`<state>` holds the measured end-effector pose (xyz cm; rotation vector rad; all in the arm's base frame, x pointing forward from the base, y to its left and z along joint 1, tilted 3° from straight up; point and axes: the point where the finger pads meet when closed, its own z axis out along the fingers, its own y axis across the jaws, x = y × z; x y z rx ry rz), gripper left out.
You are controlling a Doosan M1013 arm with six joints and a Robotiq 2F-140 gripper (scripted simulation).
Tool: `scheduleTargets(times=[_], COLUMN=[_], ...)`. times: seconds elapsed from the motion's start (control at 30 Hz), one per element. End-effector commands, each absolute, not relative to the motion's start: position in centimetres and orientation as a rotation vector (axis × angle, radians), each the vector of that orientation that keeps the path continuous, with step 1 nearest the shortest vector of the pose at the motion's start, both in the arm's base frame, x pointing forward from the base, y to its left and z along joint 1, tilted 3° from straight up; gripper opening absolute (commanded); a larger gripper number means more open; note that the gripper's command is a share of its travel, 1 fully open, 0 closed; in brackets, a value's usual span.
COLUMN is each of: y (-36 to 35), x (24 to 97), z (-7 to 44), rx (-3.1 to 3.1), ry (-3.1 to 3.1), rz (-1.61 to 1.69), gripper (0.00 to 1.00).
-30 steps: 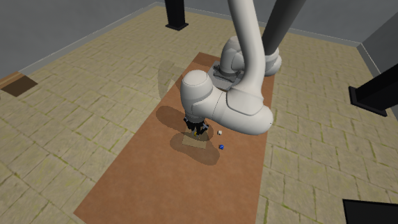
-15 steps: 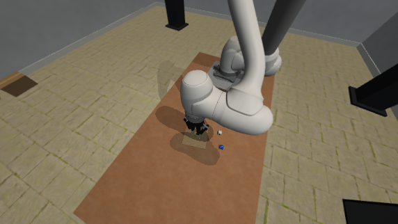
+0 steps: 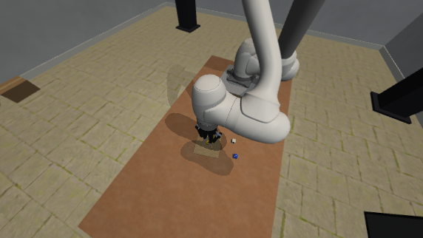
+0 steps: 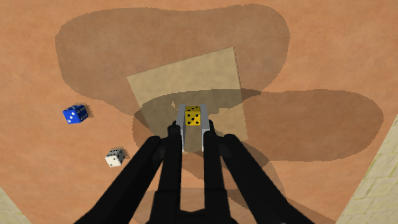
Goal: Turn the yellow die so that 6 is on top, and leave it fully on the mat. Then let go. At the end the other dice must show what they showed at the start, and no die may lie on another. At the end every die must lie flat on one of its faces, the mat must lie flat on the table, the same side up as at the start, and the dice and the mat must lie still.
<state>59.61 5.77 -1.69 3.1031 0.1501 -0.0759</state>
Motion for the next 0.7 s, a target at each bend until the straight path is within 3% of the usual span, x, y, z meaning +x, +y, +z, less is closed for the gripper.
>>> scheduleTargets(times=[0.0,0.67], y=[5.78,5.77], x=[59.61,59.6], z=[-1.68,-1.99], rx=[3.103,3.103], ry=[0.15,0.15], rz=[-0.076,-0.076], gripper=[0.09,0.09])
